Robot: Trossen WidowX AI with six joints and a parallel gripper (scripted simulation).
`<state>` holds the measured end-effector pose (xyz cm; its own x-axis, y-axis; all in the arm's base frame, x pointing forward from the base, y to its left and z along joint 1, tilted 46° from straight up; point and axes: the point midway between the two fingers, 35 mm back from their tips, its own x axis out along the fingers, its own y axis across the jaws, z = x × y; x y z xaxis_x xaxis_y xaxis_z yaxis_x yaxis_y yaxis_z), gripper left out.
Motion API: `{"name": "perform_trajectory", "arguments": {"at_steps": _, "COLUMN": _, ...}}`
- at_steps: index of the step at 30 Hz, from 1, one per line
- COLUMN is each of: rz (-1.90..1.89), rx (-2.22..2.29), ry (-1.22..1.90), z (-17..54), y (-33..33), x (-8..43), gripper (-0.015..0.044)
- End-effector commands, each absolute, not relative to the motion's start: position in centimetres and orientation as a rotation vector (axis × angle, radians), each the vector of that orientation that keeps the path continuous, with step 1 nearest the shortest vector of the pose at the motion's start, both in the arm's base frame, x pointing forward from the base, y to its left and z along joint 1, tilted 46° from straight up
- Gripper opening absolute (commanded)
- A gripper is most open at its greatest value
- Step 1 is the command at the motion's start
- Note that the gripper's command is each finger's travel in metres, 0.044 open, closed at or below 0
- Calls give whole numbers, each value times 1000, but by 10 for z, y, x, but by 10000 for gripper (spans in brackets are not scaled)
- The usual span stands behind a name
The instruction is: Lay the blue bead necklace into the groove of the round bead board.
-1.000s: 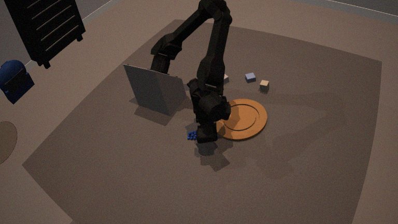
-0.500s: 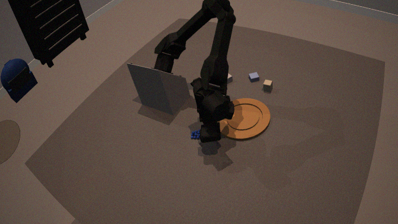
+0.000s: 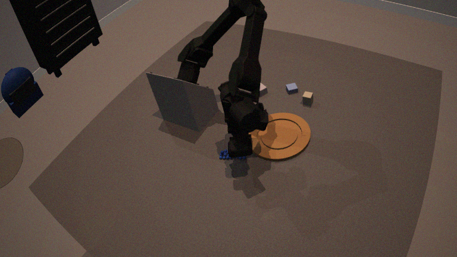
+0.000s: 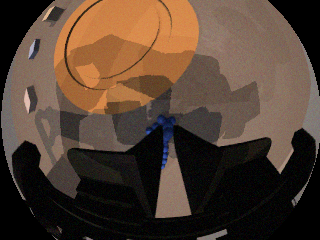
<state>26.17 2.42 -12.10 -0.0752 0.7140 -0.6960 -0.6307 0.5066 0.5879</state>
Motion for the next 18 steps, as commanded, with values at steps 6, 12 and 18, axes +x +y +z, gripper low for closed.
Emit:
{"name": "perform_trajectory", "arguments": {"at_steps": 6, "rz": 1110, "rx": 80, "ry": 1215, "z": -106, "y": 36, "x": 273, "gripper": 0}}
{"name": "perform_trajectory", "arguments": {"at_steps": 12, "rz": 1109, "rx": 80, "ry": 1215, "z": -94, "y": 49, "x": 280, "gripper": 0}}
{"name": "perform_trajectory", "arguments": {"at_steps": 18, "rz": 1111, "rx": 81, "ry": 1214, "z": -82, "y": 62, "x": 287, "gripper": 0}}
